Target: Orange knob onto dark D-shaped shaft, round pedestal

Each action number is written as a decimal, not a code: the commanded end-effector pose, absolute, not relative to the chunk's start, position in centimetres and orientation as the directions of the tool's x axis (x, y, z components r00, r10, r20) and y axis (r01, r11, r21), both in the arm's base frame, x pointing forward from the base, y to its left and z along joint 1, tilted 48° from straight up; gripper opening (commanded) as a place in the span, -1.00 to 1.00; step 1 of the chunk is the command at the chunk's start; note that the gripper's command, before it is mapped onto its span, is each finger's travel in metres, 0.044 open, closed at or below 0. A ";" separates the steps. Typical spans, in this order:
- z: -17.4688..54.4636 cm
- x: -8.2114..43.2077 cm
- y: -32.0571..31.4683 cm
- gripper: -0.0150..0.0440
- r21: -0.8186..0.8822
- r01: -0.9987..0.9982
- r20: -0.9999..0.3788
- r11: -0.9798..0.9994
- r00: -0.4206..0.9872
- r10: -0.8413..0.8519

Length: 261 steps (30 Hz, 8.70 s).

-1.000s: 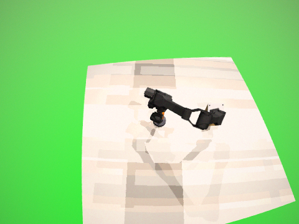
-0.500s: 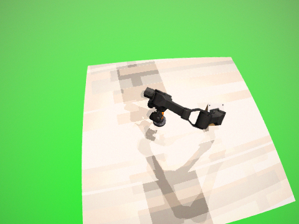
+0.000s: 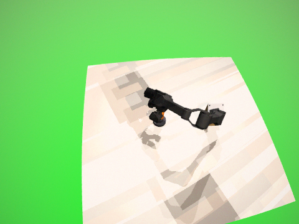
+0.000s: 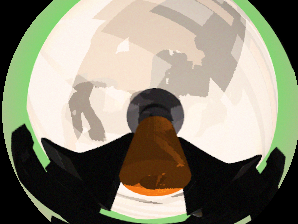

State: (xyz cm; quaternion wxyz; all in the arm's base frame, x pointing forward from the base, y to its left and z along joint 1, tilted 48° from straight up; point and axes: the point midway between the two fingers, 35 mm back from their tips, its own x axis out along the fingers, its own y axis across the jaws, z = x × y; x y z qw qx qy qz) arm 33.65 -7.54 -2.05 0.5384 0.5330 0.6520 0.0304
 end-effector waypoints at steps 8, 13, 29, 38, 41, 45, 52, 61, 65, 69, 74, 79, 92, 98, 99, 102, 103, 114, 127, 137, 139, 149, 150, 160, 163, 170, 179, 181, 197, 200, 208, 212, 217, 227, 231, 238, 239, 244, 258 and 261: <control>-1.7 33.8 -7.8 -0.49 0.544 0.768 -0.671 0.339 0.155 0.725; -2.0 33.8 -7.7 -0.49 0.544 0.768 -0.671 0.339 0.155 0.725; -2.2 33.7 -7.5 -0.49 0.544 0.768 -0.671 0.339 0.155 0.725; -1.8 33.8 -7.7 -0.49 0.544 0.768 -0.671 0.339 0.155 0.725; -1.8 33.9 -7.8 -0.49 0.531 0.783 -0.671 0.324 0.155 0.725; -1.8 34.0 -7.9 -0.49 0.452 0.861 -0.671 0.234 0.155 0.725; -1.9 33.9 -7.9 -0.49 0.427 0.880 -0.671 0.207 0.155 0.725; -2.0 33.7 -7.8 -0.49 0.427 0.880 -0.671 0.207 0.155 0.725; -2.2 33.8 -7.5 -0.49 0.427 0.880 -0.671 0.207 0.155 0.725; -2.2 33.8 -7.5 -0.49 0.427 0.880 -0.671 0.207 0.155 0.725; -2.0 33.8 -7.6 -0.49 0.427 0.880 -0.671 0.207 0.155 0.725; -1.8 33.8 -7.8 -0.49 0.422 0.884 -0.671 0.201 0.155 0.725; -2.0 34.0 -7.8 -0.49 0.292 0.954 -0.671 0.066 0.155 0.725; -2.0 34.0 -7.7 -0.49 0.292 0.954 -0.671 0.066 0.155 0.725; -2.1 33.9 -7.7 -0.49 0.292 0.954 -0.671 0.066 0.155 0.725; -2.0 33.8 -7.6 -0.49 0.292 0.954 -0.671 0.066 0.155 0.725; -2.0 33.8 -7.6 -0.49 0.292 0.954 -0.671 0.066 0.155 0.725; -1.8 34.0 -7.7 -0.49 0.292 0.954 -0.671 0.066 0.155 0.725; -2.0 33.8 -7.6 -0.49 0.292 0.954 -0.671 0.066 0.155 0.725; -2.1 33.9 -7.4 -0.49 0.292 0.954 -0.671 0.066 0.155 0.725; -2.0 33.9 -7.6 -0.49 0.292 0.954 -0.671 0.066 0.155 0.725; -1.8 34.0 -7.9 -0.49 0.174 0.984 -0.671 -0.049 0.155 0.725; -1.9 34.0 -8.0 -0.49 0.151 0.986 -0.671 -0.071 0.155 0.725; -2.3 34.2 -7.8 -0.49 0.144 0.987 -0.671 -0.078 0.155 0.725; -2.4 34.1 -7.7 -0.49 0.144 0.987 -0.671 -0.078 0.155 0.725; -2.3 34.0 -7.7 -0.49 0.144 0.987 -0.671 -0.078 0.155 0.725; -1.8 33.8 -7.8 -0.49 0.137 0.987 -0.671 -0.084 0.155 0.725; -1.8 33.8 -7.8 -0.49 0.104 0.988 -0.671 -0.115 0.155 0.725; -2.1 34.0 -7.8 -0.49 -0.011 0.976 -0.671 -0.218 0.155 0.725; -2.1 34.0 -7.8 -0.49 -0.011 0.976 -0.671 -0.218 0.155 0.725; -2.1 33.8 -7.6 -0.49 -0.011 0.976 -0.671 -0.218 0.155 0.725; -2.1 33.9 -7.5 -0.49 -0.011 0.976 -0.671 -0.218 0.155 0.725; -2.1 33.9 -7.6 -0.49 -0.011 0.976 -0.671 -0.218 0.155 0.725; -1.8 33.9 -7.9 -0.49 -0.103 0.949 -0.671 -0.298 0.155 0.725; -1.8 34.0 -8.0 -0.49 -0.165 0.922 -0.671 -0.349 0.155 0.725; -2.0 34.0 -8.0 -0.49 -0.165 0.922 -0.671 -0.349 0.155 0.725; -2.0 34.0 -8.0 -0.49 -0.165 0.922 -0.671 -0.349 0.155 0.725; -2.0 33.9 -7.9 -0.49 -0.165 0.922 -0.671 -0.349 0.155 0.725; -2.1 34.0 -7.6 -0.49 -0.165 0.922 -0.671 -0.349 0.155 0.725; -2.2 34.0 -7.4 -0.49 -0.165 0.922 -0.671 -0.349 0.155 0.726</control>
